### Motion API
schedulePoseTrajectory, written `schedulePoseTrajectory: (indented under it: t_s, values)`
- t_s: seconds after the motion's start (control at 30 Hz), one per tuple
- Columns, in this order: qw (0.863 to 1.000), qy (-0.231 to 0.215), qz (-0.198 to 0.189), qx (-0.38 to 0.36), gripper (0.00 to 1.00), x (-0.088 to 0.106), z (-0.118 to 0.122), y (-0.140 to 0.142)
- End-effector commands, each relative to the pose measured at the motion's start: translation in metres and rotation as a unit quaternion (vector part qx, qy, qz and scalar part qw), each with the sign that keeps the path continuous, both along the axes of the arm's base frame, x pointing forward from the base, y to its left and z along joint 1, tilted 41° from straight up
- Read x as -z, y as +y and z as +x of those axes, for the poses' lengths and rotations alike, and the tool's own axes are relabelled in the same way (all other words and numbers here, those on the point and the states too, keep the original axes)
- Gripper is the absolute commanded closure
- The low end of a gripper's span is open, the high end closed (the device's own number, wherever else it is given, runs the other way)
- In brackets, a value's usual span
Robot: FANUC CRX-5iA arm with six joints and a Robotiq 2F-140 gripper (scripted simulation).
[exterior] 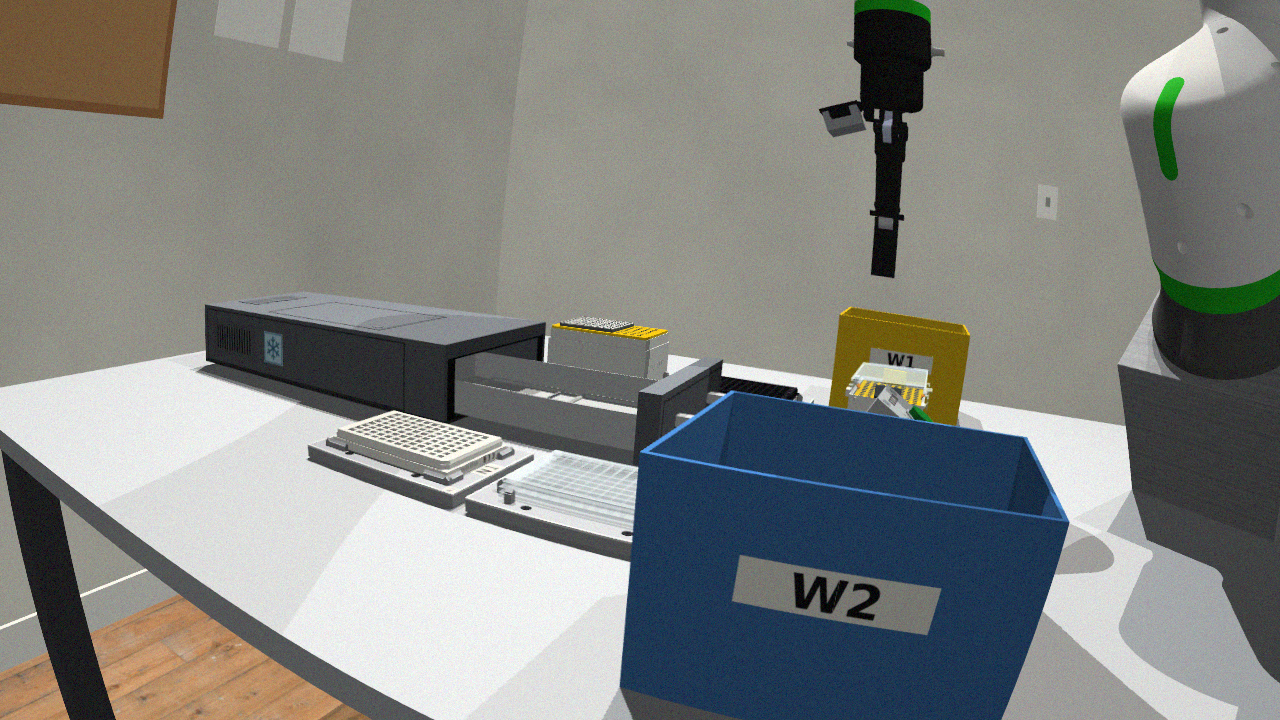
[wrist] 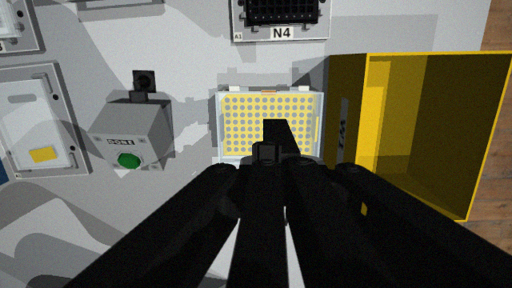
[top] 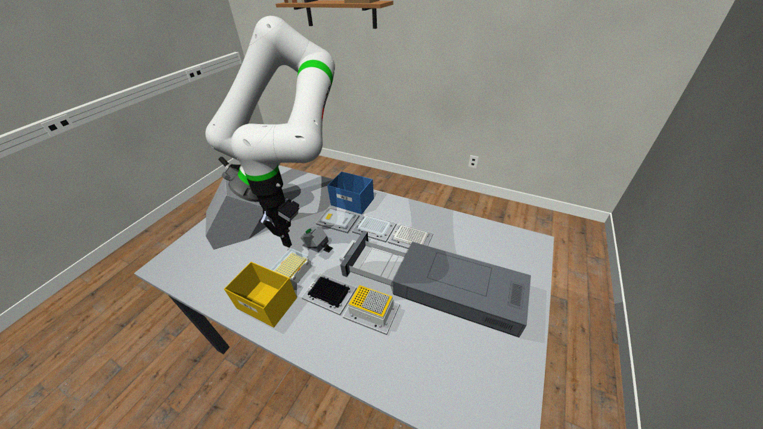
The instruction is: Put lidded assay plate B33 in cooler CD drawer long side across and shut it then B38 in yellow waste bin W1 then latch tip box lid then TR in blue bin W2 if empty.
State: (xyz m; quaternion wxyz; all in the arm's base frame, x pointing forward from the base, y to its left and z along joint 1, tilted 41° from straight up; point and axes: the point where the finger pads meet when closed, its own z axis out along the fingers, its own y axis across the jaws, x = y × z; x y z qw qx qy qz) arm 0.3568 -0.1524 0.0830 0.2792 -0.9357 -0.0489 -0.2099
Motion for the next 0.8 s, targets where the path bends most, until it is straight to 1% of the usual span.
schedulePoseTrajectory:
  t_s: [0.0,0.77]
  values:
    - [1.0,0.0,-0.001,0.0,0.9,-0.0035,-0.0016,-0.003]
    - [1.0,0.0,-0.001,0.0,0.9,-0.0058,-0.0027,-0.0046]
